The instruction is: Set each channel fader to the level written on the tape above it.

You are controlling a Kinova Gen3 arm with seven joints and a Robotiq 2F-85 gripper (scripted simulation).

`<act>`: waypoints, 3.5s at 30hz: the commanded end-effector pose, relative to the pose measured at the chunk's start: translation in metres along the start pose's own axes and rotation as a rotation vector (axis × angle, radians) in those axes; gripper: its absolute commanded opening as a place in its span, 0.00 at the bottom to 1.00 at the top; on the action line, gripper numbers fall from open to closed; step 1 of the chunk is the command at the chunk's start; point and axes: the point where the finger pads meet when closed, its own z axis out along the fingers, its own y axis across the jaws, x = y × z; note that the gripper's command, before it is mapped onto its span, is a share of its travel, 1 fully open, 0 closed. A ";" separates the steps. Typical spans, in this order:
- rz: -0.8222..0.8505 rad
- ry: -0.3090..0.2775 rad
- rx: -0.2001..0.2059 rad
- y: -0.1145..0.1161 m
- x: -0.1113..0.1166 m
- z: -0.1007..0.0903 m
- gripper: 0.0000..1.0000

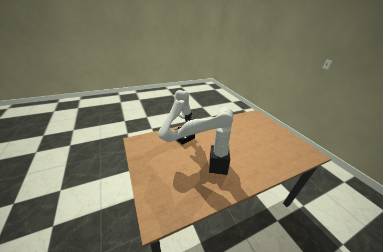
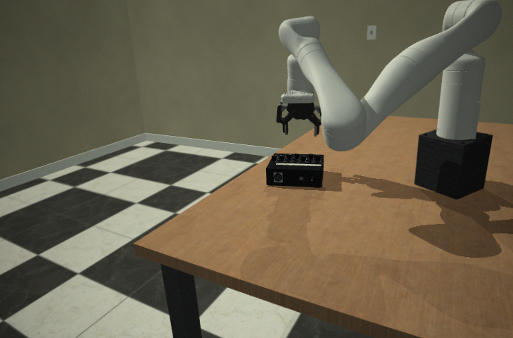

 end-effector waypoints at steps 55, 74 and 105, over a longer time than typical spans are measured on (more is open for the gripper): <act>0.287 0.018 0.022 -0.002 -0.002 -0.011 1.00; 1.320 0.134 0.183 -0.003 0.024 -0.062 1.00; 1.809 0.201 0.315 0.007 0.044 -0.089 1.00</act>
